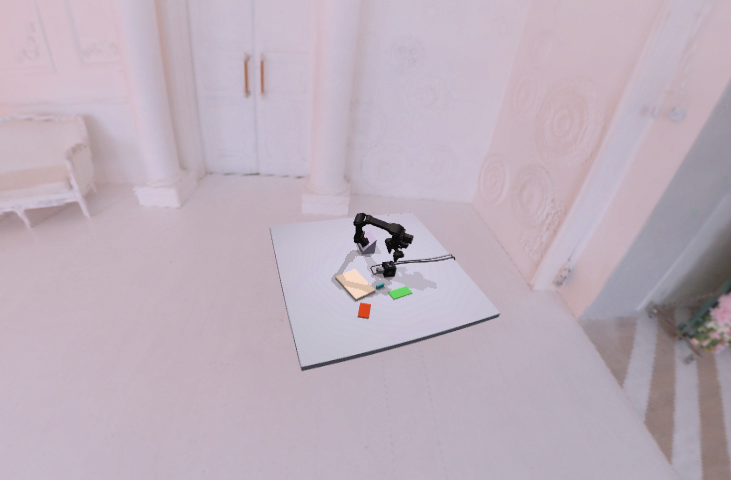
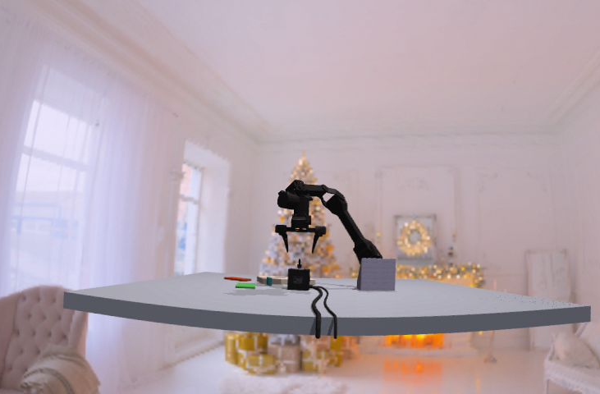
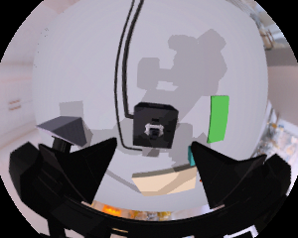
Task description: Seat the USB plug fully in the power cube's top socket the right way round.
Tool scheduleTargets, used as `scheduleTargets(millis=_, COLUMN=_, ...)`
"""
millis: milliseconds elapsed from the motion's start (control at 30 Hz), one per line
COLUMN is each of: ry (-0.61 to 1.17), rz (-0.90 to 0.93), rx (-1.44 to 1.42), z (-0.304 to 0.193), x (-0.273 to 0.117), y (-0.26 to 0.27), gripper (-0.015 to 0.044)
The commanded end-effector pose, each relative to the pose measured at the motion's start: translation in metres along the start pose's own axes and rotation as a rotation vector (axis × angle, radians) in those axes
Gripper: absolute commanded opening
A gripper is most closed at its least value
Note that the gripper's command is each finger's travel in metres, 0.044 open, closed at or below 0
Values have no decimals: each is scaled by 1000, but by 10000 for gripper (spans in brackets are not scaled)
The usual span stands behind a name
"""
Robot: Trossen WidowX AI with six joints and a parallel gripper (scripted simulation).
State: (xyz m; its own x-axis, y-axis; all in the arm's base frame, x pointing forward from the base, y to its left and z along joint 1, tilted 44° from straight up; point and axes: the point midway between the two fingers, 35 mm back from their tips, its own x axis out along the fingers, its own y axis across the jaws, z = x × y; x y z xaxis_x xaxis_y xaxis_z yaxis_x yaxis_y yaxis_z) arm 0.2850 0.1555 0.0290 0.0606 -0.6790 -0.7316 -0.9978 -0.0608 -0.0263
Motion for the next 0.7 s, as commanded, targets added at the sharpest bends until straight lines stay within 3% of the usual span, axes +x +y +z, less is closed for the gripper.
scheduleTargets(millis=0, ry=6, rz=-4, rx=8, z=-3, x=1, y=0, gripper=440)
scheduleTargets(millis=667, ry=7, rz=-4, rx=9, z=-3, x=20, y=0, gripper=440)
